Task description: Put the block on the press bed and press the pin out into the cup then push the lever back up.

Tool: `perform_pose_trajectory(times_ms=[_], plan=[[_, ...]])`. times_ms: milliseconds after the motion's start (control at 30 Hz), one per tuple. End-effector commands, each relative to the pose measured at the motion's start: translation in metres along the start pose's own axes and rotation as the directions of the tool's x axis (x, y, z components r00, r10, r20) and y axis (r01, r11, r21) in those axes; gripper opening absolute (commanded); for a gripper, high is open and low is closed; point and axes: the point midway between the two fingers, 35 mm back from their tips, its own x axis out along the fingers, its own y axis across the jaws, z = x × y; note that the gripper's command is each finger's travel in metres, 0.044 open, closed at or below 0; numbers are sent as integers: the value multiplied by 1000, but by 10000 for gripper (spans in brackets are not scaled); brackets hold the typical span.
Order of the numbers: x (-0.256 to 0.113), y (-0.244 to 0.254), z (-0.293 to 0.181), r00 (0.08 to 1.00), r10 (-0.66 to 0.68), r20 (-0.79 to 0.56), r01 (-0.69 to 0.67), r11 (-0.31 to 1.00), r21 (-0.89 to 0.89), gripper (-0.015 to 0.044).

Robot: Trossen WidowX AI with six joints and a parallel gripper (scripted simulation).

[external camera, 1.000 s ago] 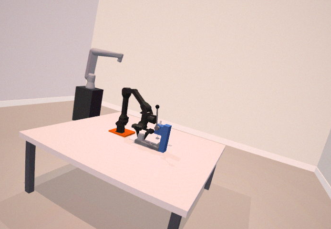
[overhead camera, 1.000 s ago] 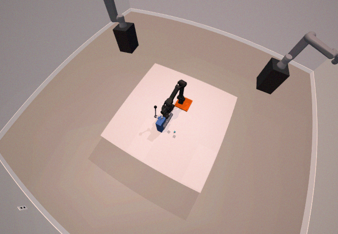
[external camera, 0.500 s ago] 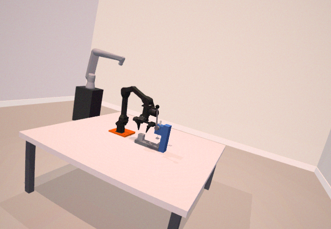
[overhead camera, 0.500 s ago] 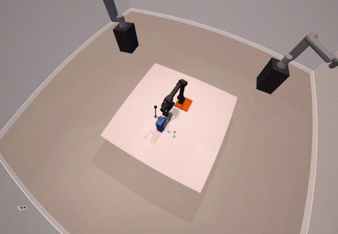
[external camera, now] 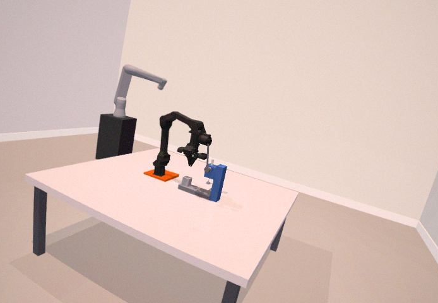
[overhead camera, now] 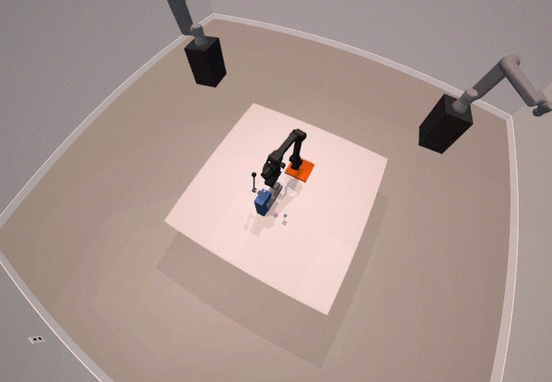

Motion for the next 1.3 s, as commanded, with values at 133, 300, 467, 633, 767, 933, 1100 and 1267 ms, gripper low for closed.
perform_pose_trajectory(times_ms=[133, 300, 467, 633, 767, 933, 1100, 1267], plan=[[-1, -12, 0, 1000, -4, -1, 4, 1000, 3, 30], [-2, -57, 0, 1000, -8, 0, 8, 1000, 3, 30], [-2, -65, -1, 1000, 5, -2, -5, 1000, -16, 30], [13, -70, -3, 982, 187, -33, -186, 916, -354, 30], [27, -72, -4, 935, 354, -39, -295, 708, -641, 30], [44, -72, -4, 838, 545, -23, -245, 339, -908, 30], [59, -69, -3, 727, 687, 5, -12, 21, -1000, 30], [59, -68, -3, 722, 691, 7, -1, 10, -1000, 30]])
